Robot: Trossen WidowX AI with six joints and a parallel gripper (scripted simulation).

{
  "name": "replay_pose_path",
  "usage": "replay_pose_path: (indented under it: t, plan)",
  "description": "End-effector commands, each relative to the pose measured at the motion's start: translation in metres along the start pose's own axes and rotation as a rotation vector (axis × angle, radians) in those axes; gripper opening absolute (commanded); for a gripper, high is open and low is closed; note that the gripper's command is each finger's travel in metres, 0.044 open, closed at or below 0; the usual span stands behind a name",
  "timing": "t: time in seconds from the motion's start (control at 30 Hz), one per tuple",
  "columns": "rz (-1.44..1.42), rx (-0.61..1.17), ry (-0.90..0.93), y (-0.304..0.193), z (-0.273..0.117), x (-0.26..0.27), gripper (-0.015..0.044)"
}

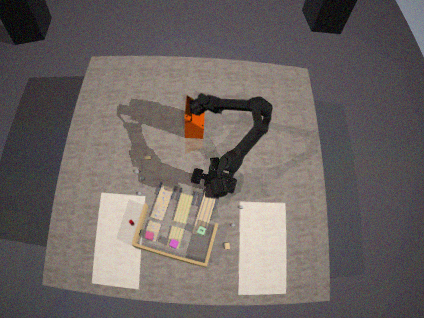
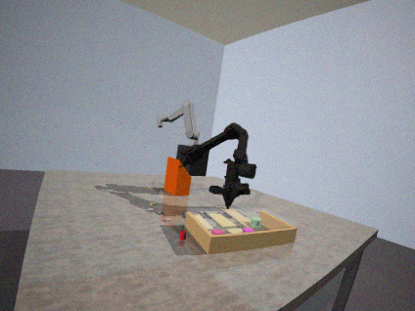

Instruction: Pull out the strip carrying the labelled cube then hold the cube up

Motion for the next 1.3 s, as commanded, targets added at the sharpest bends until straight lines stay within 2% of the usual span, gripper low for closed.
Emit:
replay_pose_path:
  t: [0.0,1.27]
  plan:
    - [0.006,0.029,-0.01,-0.012,0.007,-0.002,0.0]
    - [0.008,0.031,-0.01,-0.067,0.006,-0.01,0.0]
Point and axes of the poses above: the point midway between the two fingers, 35 mm back from their tips, its own z axis out along the fingers, its own x axis across the jaws, y = z × x, the point moved 7 cm from there along -z, back along the fingers, and after that the axes turned 7 degrees about z, right-handed, at the moved point
